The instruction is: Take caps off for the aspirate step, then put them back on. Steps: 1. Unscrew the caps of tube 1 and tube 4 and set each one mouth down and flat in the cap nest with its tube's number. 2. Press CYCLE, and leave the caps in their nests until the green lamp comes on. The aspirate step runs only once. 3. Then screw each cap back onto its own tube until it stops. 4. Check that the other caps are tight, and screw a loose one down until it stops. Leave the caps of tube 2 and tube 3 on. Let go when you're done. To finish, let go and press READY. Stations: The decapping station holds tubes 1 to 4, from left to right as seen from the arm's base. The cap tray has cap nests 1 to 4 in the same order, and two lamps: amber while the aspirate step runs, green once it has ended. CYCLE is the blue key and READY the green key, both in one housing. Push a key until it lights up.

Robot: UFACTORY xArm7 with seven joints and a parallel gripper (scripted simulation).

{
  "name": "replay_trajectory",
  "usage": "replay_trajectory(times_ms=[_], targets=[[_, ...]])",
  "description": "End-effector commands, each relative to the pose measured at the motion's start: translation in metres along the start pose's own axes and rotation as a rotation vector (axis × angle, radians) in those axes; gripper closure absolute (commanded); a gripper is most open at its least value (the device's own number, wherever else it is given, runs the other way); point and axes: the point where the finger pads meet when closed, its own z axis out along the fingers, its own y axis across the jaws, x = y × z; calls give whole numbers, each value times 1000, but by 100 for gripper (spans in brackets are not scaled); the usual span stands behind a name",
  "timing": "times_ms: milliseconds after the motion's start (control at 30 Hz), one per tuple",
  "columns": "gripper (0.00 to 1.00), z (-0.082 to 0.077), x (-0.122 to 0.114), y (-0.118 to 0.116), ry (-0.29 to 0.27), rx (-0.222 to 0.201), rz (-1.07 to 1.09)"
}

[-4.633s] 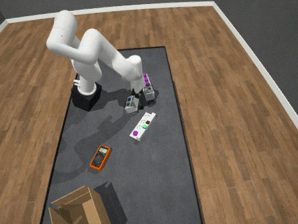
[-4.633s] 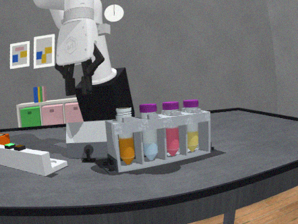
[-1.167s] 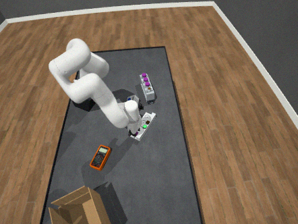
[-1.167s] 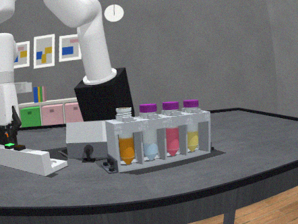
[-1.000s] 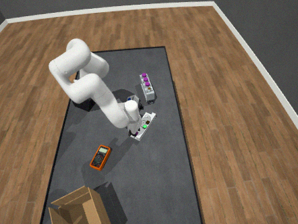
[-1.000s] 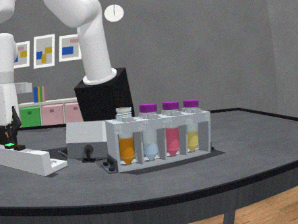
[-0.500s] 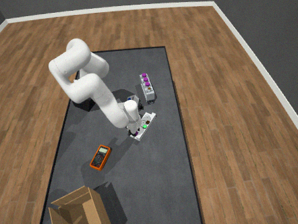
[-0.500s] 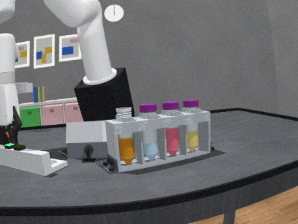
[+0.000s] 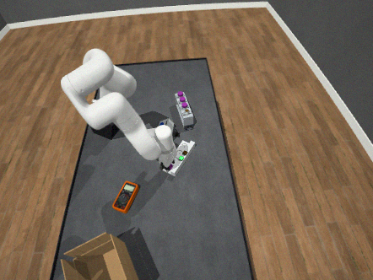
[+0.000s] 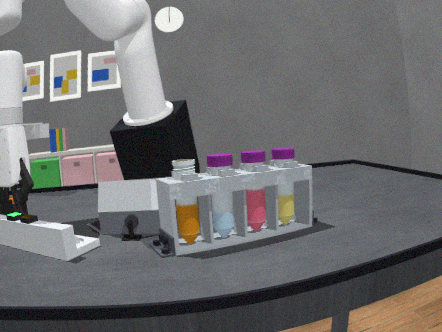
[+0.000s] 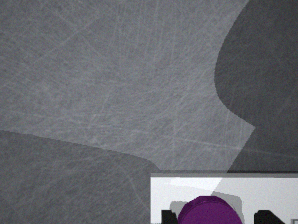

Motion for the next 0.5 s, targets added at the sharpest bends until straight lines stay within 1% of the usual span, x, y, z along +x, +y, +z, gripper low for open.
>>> replay_trajectory(times_ms=[0,467], targets=[[54,2,-1,0,-2,1,-1],[54,8,0,0,-2,1,-1]])
